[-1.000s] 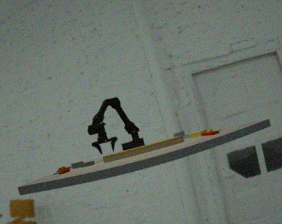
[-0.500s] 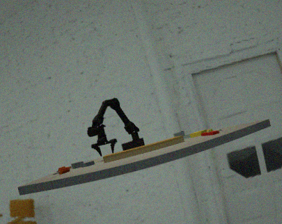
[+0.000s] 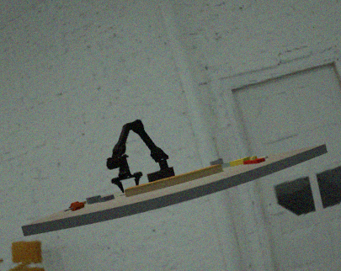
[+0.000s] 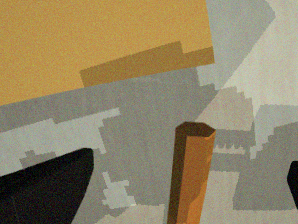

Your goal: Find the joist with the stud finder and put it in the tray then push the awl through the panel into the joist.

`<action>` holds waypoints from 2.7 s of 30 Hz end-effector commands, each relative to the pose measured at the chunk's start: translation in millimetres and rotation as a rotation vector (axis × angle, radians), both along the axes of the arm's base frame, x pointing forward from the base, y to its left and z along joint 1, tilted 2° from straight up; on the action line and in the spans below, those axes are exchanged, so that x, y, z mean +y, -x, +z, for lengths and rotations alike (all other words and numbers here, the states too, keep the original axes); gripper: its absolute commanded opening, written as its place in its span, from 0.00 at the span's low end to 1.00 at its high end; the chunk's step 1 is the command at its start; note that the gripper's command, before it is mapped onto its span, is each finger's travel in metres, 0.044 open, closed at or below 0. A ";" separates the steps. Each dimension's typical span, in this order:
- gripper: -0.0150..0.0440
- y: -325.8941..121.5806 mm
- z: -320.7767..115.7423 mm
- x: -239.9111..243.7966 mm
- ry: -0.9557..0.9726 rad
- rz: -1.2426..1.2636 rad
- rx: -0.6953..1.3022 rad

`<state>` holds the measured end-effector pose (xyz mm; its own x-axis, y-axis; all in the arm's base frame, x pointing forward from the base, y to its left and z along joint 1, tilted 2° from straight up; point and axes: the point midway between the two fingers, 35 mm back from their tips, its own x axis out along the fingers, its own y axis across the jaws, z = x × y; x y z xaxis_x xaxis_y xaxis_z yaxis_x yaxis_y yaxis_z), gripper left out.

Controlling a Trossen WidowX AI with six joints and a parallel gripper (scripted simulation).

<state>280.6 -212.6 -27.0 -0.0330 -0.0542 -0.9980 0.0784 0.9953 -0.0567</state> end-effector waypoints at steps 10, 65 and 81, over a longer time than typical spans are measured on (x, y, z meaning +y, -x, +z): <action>0.78 2.4 -10.6 0.8 0.000 0.004 0.006; 0.25 0.4 139.1 2.7 0.454 -0.092 -0.200; 0.25 10.9 174.6 9.4 0.774 -0.268 -0.474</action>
<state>274.0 -204.6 141.5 0.2478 -0.7195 -0.6487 0.4325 0.6814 -0.5905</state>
